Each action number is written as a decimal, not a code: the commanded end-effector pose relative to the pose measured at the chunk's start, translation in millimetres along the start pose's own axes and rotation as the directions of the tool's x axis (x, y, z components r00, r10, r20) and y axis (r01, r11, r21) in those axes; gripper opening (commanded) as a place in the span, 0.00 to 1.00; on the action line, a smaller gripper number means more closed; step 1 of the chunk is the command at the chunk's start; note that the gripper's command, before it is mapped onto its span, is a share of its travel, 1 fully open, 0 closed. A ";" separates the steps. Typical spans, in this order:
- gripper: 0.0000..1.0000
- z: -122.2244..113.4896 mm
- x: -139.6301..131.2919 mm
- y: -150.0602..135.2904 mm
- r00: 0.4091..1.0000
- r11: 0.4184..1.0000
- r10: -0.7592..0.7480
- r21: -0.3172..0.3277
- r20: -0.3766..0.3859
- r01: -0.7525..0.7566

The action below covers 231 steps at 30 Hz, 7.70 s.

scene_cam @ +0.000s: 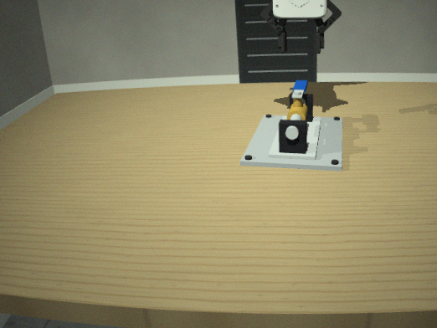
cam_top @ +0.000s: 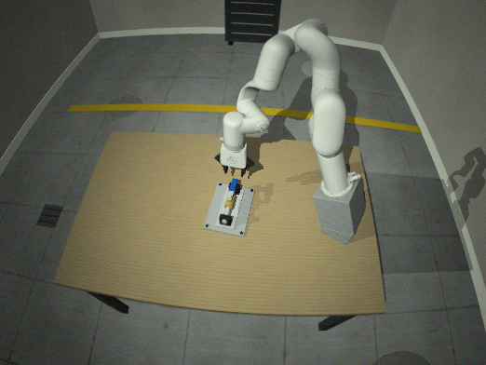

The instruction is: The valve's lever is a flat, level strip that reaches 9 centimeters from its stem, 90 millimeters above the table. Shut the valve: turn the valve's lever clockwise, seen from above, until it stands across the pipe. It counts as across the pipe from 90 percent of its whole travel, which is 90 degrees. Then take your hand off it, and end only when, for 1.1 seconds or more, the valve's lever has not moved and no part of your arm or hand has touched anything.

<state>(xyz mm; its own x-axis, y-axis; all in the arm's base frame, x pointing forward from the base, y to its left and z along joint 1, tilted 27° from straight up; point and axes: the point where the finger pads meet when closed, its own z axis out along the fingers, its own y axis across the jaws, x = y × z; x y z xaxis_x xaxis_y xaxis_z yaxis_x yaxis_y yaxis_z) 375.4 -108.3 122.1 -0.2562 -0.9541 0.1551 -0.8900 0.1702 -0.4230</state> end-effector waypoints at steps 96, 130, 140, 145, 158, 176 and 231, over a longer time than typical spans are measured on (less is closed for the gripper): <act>0.68 51.4 -0.3 -2.1 1.000 1.000 -0.001 0.002 0.000 0.001; 0.68 66.0 -0.3 -2.1 1.000 1.000 -0.001 0.002 0.000 0.001; 0.68 71.8 -0.3 -2.1 1.000 1.000 -0.001 0.002 0.000 0.001; 0.68 74.4 -0.3 -2.2 1.000 1.000 -0.001 0.002 0.000 0.001; 0.68 76.3 -0.3 -2.2 1.000 1.000 -0.001 0.002 0.000 0.001; 0.00 76.3 -0.3 -2.2 1.000 1.000 -0.001 0.002 0.000 0.001; 0.00 76.3 -0.7 5.7 0.995 0.995 0.101 0.002 0.001 -0.101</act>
<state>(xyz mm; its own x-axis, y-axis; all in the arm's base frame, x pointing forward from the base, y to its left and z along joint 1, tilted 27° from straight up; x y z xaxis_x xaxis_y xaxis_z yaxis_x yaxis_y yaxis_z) 404.1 -126.4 53.7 -0.3108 -0.9417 0.1288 -0.8703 0.2274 -0.4370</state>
